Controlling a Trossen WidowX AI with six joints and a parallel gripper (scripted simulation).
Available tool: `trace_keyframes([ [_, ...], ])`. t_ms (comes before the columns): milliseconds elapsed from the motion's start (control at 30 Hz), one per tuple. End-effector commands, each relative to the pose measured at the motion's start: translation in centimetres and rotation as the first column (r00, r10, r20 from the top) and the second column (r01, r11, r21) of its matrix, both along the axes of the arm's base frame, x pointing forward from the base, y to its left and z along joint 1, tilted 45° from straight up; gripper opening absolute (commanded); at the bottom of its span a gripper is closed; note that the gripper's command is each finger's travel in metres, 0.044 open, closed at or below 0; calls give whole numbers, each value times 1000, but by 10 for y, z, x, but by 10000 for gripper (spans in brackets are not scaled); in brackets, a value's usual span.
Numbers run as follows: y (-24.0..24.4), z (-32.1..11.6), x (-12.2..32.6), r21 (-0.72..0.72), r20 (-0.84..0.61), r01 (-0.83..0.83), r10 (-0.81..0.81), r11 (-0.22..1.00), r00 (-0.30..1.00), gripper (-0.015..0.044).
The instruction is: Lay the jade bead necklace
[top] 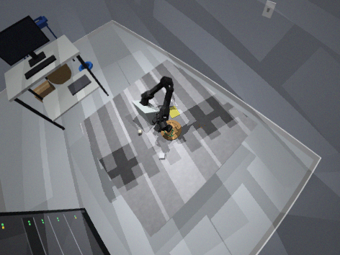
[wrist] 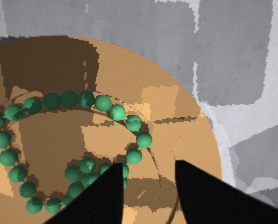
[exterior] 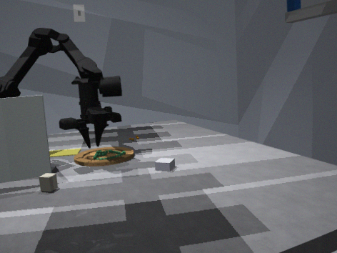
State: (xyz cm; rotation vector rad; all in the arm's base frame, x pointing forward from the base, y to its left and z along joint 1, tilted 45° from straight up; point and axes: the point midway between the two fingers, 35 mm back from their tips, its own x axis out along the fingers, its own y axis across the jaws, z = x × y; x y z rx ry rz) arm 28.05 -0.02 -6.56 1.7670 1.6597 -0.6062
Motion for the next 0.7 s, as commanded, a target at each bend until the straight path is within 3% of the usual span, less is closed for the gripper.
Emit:
trace_keyframes([
  [0,9,-9,2,-3,-11,7,-7,1000,1000,120],
  [667,20,-21,4,-3,-6,6,-6,1000,1000,120],
])
